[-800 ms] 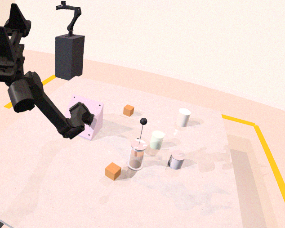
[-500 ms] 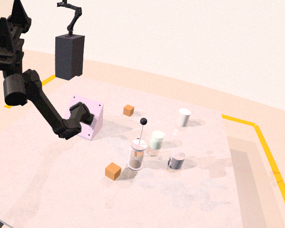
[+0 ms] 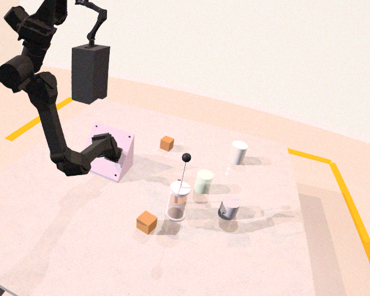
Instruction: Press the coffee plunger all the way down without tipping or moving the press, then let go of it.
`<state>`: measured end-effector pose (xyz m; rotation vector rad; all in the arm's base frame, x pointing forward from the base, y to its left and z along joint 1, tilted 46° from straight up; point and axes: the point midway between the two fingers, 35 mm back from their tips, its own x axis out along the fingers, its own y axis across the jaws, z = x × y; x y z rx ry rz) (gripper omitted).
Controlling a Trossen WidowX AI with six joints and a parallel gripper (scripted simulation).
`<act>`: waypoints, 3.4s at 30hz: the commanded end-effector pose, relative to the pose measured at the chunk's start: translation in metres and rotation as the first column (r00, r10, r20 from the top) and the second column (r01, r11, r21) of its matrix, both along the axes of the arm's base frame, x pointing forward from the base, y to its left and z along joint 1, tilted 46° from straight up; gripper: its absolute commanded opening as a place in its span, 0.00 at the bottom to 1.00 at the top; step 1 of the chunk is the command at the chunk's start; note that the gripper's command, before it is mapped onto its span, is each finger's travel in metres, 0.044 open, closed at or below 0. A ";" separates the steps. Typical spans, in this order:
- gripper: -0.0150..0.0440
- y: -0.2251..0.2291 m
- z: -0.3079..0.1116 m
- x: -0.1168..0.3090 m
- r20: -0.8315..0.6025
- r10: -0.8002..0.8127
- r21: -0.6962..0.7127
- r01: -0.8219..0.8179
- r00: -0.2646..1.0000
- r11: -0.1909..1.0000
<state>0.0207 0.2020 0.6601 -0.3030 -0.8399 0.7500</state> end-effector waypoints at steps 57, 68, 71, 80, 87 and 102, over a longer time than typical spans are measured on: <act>1.00 -0.122 -0.438 0.251 -0.297 -0.938 -0.594 0.803 -0.180 0.035; 1.00 -0.129 -0.443 0.264 -0.303 -0.935 -0.602 0.798 -0.186 0.036; 1.00 -0.131 -0.444 0.267 -0.304 -0.934 -0.603 0.797 -0.186 0.037; 1.00 -0.140 -0.444 0.278 -0.302 -0.936 -0.598 0.801 -0.182 0.037; 0.96 -0.145 -0.443 0.283 -0.297 -0.938 -0.593 0.805 -0.178 0.035; 0.45 -0.145 -0.443 0.283 -0.297 -0.938 -0.593 0.805 -0.178 0.035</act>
